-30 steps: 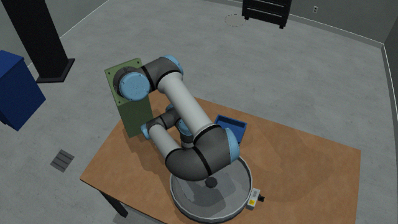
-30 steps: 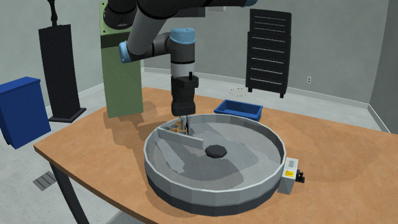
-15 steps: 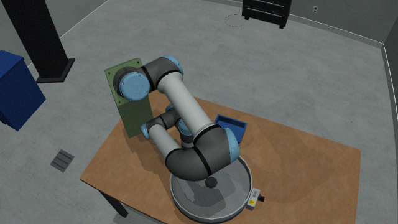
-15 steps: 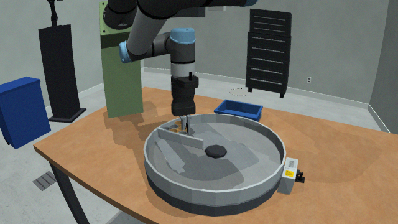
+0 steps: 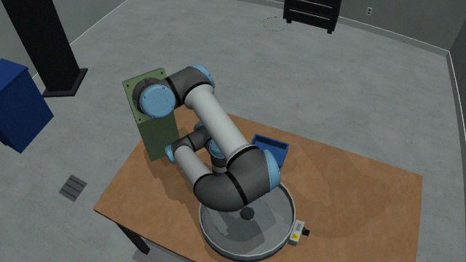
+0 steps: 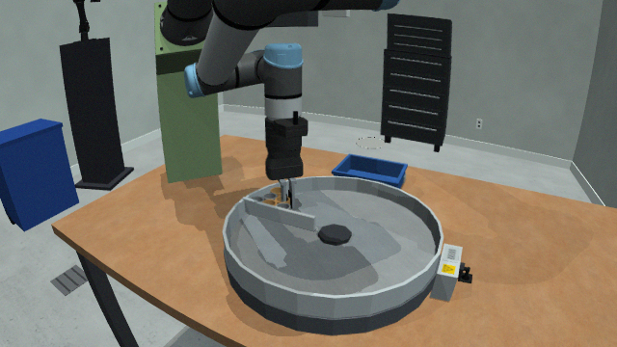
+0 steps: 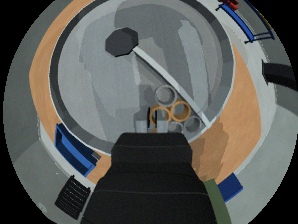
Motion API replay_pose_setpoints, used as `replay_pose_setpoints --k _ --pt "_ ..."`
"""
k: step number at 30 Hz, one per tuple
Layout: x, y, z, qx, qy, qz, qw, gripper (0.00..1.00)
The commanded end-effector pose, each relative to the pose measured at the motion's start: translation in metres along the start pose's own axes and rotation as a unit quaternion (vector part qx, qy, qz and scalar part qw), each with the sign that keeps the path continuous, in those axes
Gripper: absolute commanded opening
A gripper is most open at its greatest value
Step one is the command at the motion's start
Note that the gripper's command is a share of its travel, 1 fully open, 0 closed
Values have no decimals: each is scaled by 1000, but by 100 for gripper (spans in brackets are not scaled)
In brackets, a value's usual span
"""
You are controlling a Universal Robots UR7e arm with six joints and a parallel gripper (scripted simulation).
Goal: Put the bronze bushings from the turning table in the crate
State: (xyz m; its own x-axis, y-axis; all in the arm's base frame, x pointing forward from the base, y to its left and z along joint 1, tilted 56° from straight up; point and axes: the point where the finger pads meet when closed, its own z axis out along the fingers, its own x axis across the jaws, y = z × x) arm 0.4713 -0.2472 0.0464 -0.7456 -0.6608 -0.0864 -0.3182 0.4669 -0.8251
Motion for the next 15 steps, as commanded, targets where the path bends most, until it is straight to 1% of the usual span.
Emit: replay_pose_setpoints --k 1,15 --pt "0 0 0 0 0 0 1000 0" --pt "-4 0 0 1 0 0 1000 0"
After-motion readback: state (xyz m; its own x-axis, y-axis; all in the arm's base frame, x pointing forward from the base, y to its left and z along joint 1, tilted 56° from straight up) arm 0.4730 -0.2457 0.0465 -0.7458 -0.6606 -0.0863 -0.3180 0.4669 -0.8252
